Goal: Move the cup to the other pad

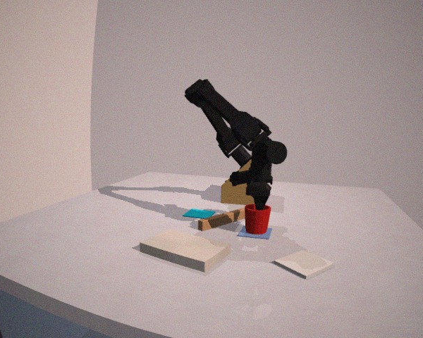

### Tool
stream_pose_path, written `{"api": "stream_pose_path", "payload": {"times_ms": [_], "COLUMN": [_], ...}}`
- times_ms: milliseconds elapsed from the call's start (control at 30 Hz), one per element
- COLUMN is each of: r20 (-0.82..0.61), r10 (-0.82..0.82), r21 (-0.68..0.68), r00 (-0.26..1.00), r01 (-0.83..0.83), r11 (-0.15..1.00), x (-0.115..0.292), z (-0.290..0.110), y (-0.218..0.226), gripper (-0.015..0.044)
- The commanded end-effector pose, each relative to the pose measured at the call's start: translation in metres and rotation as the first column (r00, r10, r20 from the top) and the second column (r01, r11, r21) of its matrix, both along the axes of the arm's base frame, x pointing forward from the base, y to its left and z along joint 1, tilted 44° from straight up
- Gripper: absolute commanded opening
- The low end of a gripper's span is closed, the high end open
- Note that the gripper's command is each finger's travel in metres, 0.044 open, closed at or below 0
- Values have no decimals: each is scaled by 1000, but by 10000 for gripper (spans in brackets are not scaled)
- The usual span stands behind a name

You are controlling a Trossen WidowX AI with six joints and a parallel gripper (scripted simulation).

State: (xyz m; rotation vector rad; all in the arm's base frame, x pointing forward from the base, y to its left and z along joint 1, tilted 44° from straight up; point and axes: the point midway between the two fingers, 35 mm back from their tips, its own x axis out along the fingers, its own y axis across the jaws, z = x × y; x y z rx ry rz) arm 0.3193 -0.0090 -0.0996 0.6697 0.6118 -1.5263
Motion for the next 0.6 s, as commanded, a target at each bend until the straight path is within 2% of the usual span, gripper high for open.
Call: {"api": "stream_pose_path", "payload": {"times_ms": [0, 267, 567], "r20": [-6, -6, -3], "r10": [6, 6, -2], "r21": [-8, -9, -2], "r00": [1000, 1000, 1000], "r01": [-6, -6, 2], "r11": [1000, 1000, 1000], "x": [-1, -2, -2], "z": [-5, -10, -9], "y": [-5, -10, -9], "gripper": [148, 148, 88]}}
